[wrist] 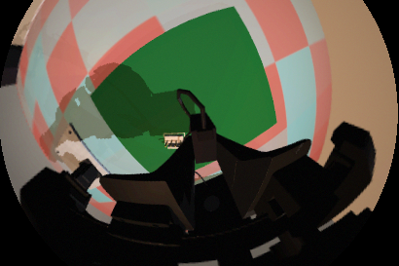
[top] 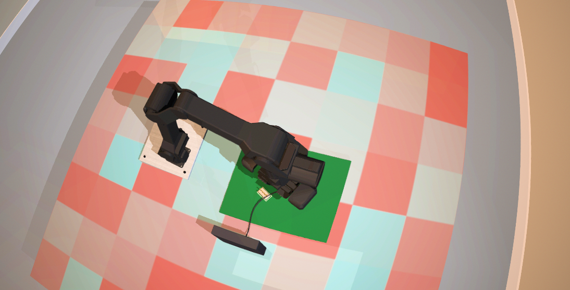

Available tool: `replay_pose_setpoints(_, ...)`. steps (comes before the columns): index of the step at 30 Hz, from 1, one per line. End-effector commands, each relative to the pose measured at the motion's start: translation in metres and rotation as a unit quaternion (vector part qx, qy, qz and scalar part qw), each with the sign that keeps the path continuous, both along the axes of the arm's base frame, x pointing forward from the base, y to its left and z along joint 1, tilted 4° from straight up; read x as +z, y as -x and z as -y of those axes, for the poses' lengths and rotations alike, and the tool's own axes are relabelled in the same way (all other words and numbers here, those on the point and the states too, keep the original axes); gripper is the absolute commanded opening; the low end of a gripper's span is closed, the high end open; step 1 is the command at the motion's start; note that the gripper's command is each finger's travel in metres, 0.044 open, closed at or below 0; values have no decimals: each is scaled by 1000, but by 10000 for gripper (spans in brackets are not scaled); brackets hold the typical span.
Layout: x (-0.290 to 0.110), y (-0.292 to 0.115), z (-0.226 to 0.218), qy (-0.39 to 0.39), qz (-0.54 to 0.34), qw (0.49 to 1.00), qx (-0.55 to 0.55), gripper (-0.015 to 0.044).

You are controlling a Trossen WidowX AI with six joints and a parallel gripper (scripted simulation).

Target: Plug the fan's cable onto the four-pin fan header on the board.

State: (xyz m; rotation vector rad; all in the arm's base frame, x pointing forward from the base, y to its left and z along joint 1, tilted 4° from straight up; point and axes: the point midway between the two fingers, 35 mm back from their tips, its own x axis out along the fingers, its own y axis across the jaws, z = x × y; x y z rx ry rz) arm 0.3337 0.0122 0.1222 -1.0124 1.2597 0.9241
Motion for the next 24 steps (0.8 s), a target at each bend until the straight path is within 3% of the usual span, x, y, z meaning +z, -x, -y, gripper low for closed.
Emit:
replay_pose_setpoints(1,1,4,1,-9,3,997,-74,0)
replay_pose_setpoints(12,0,15,6,-27,1,965,-260,0)
replay_pose_setpoints(24,-2,28,11,-45,0,891,-452,0)
